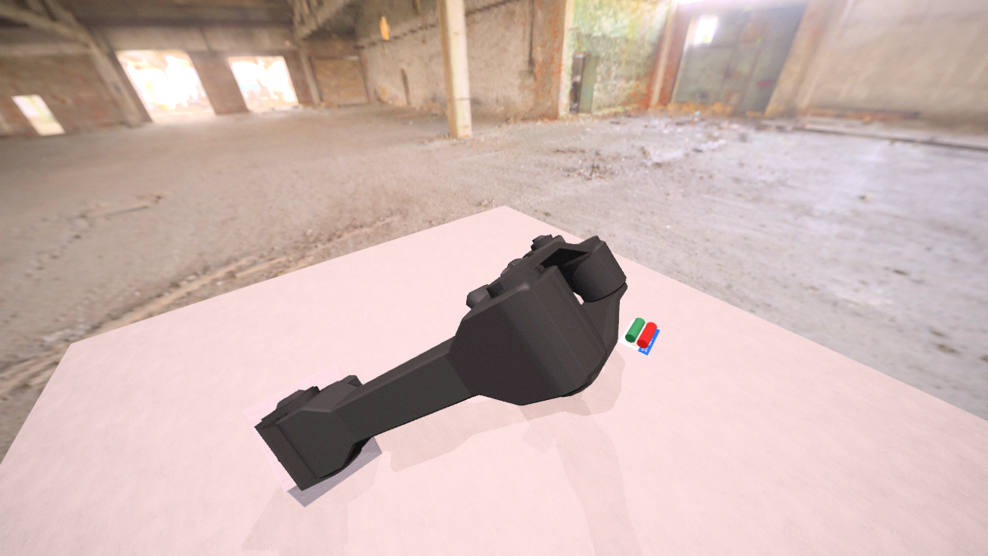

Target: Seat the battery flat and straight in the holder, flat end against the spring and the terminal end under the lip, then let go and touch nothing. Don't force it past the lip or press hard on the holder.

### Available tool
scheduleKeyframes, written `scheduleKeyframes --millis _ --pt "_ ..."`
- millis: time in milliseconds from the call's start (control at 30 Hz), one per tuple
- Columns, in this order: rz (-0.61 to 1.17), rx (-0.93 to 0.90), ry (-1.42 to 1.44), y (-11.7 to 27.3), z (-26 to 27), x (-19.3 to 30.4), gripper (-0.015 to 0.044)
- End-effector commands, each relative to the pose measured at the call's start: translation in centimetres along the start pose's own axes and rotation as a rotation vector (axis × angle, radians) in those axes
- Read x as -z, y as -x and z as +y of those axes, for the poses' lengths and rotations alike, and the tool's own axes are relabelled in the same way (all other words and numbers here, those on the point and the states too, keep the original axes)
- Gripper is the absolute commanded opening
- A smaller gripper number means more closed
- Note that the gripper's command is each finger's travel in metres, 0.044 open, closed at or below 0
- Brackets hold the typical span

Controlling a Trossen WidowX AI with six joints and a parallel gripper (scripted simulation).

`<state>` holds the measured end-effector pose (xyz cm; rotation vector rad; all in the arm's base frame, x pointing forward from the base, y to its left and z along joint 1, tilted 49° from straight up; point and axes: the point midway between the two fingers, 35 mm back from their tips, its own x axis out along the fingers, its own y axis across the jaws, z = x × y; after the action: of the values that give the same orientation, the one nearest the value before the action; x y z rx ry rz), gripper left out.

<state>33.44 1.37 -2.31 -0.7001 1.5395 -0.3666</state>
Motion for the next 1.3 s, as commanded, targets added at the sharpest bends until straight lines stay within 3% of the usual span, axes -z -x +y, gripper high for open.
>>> scheduleKeyframes --millis 0,233,300,500,600,1267 --pt "0.002 -0.001 -0.001 0.5 0.1 0.1 0.0169" --pt "0.000 -0.002 -0.004 1.4 0.2 0.1 0.0169" --pt "0.001 0.001 0.008 1.7 0.5 0.1 0.0221" --pt "0.000 -0.005 -0.002 7.5 1.6 0.7 0.0379" --pt "0.000 -0.005 -0.003 8.1 1.8 0.8 0.0440" --pt "0.000 -0.005 -0.003 8.1 2.0 0.7 0.0440"
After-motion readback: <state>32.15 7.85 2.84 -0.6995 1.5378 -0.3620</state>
